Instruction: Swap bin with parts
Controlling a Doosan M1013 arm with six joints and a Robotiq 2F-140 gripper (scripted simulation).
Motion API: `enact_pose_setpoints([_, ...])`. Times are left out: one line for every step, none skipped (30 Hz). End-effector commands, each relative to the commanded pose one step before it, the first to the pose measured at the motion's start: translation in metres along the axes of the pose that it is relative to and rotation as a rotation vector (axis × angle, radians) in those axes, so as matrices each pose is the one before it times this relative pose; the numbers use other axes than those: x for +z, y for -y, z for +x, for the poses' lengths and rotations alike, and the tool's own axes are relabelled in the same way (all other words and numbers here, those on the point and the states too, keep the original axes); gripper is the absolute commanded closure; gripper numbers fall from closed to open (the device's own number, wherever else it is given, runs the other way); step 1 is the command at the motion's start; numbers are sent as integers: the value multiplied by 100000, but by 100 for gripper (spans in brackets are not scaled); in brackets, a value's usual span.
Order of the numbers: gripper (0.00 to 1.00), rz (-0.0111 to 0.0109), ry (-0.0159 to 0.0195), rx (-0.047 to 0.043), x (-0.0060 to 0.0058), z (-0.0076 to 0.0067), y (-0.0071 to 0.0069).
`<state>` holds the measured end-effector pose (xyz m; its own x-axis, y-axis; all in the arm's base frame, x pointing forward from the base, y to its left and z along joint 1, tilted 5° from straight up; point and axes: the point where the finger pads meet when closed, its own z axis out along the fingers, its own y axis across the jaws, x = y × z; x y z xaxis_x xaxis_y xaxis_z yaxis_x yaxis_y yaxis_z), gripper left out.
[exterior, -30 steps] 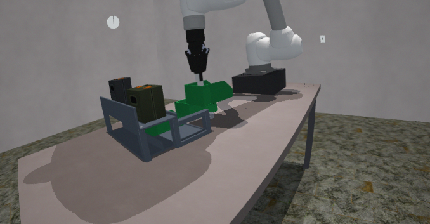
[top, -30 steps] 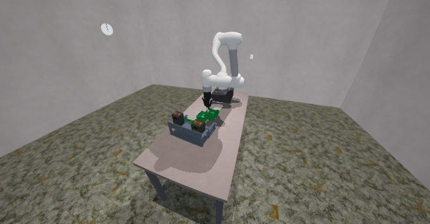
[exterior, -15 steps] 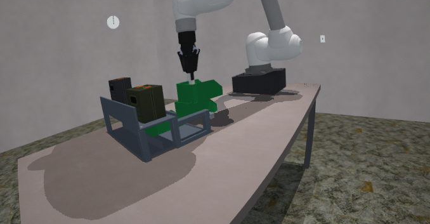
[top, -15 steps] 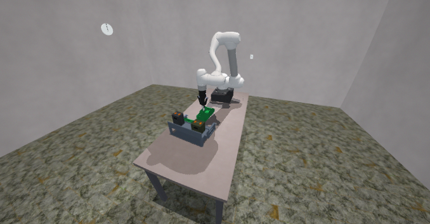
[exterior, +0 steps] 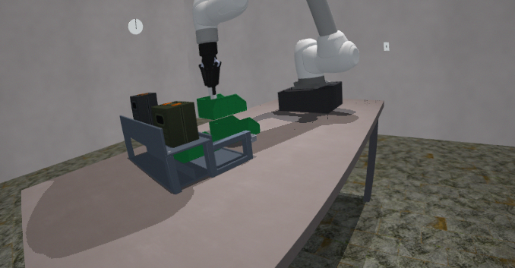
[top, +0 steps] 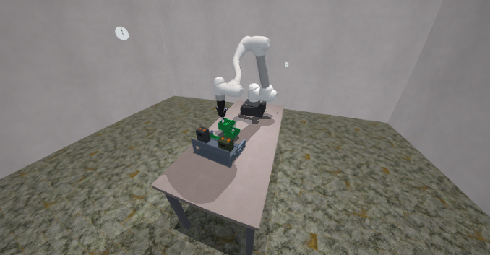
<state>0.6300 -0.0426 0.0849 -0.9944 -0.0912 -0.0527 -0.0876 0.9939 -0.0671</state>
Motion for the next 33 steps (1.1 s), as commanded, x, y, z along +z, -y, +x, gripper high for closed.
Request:
enact_pose_setpoints([90, -566, 605, -141, 8, 141, 2099])
enact_pose_setpoints([90, 0, 0, 7, 0, 85, 715])
enact_pose_setpoints([90, 0, 0, 6, 0, 80, 673])
enact_pose_setpoints([90, 0, 0, 6, 0, 75, 628])
enact_pose_setpoints([90, 0, 0, 5, 0, 69, 581])
enact_pose_setpoints([90, 0, 0, 5, 0, 63, 531])
enact_pose_setpoints([90, 0, 0, 4, 0, 57, 480])
enact_pose_setpoints([90, 0, 0, 4, 0, 51, 427])
enact_pose_setpoints([90, 0, 0, 3, 0, 44, 374])
enact_pose_setpoints([90, 0, 0, 3, 0, 39, 321])
enact_pose_setpoints([90, 0, 0, 3, 0, 32, 270])
enact_pose_setpoints([90, 0, 0, 2, 0, 27, 220])
enact_pose_setpoints([90, 0, 0, 2, 0, 20, 173])
enact_pose_setpoints([90, 0, 0, 1, 0, 15, 129])
enact_pose_setpoints([90, 0, 0, 1, 0, 11, 90])
enact_pose_setpoints([90, 0, 0, 1, 0, 7, 57])
enact_pose_setpoints([90, 0, 0, 0, 0, 0, 0])
enact_pose_setpoints([90, 0, 0, 0, 0, 0, 0])
enact_pose_setpoints([90, 0, 0, 0, 0, 4, 30])
enact_pose_setpoints([90, 0, 0, 0, 0, 1, 12])
enact_pose_setpoints([90, 0, 0, 0, 0, 0, 2])
enact_pose_setpoints([90, 0, 0, 0, 0, 0, 0])
enact_pose_setpoints([90, 0, 0, 0, 0, 0, 0])
enact_pose_setpoints([90, 0, 0, 0, 0, 0, 0])
enact_pose_setpoints([90, 0, 0, 0, 0, 0, 0])
enact_pose_setpoints([90, 0, 0, 0, 0, 0, 0])
enact_pose_setpoints([90, 0, 0, 0, 0, 0, 0])
enact_pose_setpoints([90, 0, 0, 0, 0, 0, 0])
enact_pose_setpoints([90, 0, 0, 0, 0, 0, 0])
enact_pose_setpoints([90, 0, 0, 0, 0, 0, 0])
enact_pose_setpoints([90, 0, 0, 0, 1, -1, 1])
enact_pose_setpoints([90, 0, 0, 0, 4, -4, 6])
enact_pose_setpoints([90, 0, 0, 0, 10, -10, 14])
